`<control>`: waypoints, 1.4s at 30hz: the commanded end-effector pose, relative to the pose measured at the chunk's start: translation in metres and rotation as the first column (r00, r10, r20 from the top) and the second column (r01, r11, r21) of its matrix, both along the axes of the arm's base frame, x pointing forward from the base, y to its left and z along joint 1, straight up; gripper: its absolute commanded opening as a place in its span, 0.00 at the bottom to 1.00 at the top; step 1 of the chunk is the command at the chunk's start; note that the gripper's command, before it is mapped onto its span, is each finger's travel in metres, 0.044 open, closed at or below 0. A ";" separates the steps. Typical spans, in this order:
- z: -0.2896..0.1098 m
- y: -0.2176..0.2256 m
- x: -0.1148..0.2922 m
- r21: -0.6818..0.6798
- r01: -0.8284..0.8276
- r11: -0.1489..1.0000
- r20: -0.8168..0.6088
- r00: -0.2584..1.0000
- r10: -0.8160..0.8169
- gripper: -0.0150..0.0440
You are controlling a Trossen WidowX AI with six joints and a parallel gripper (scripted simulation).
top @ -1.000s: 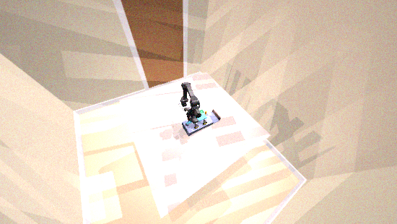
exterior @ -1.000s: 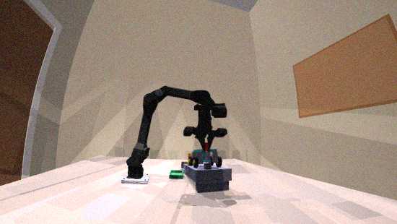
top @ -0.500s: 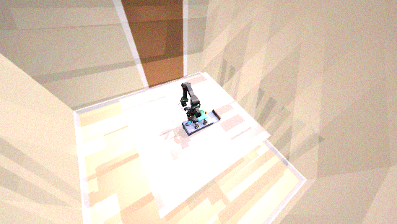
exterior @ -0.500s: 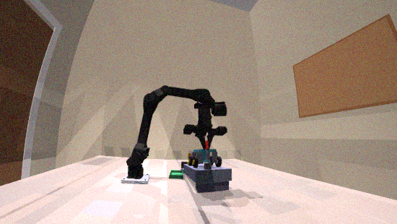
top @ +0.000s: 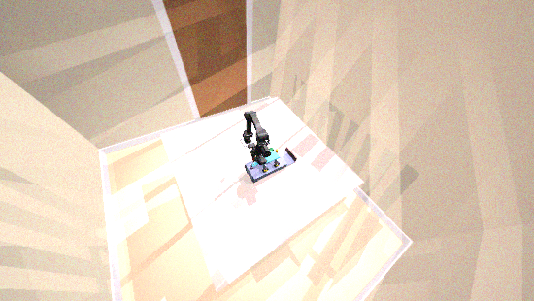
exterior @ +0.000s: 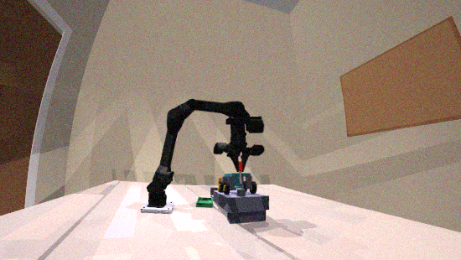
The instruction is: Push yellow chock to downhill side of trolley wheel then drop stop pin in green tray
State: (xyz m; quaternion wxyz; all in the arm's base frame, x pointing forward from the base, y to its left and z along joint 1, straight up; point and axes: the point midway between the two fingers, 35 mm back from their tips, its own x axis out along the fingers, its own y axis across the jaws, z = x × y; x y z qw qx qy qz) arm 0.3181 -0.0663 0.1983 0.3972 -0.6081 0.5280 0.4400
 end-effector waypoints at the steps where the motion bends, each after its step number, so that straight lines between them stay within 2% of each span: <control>1: 0.003 -0.004 0.001 -0.005 0.002 1.000 0.008 1.000 -0.002 0.25; 21: 0.008 -0.031 0.003 -0.008 0.002 1.000 0.008 1.000 -0.002 0.25; 42: 0.005 -0.041 -0.068 -0.009 0.002 1.000 0.003 1.000 -0.002 0.25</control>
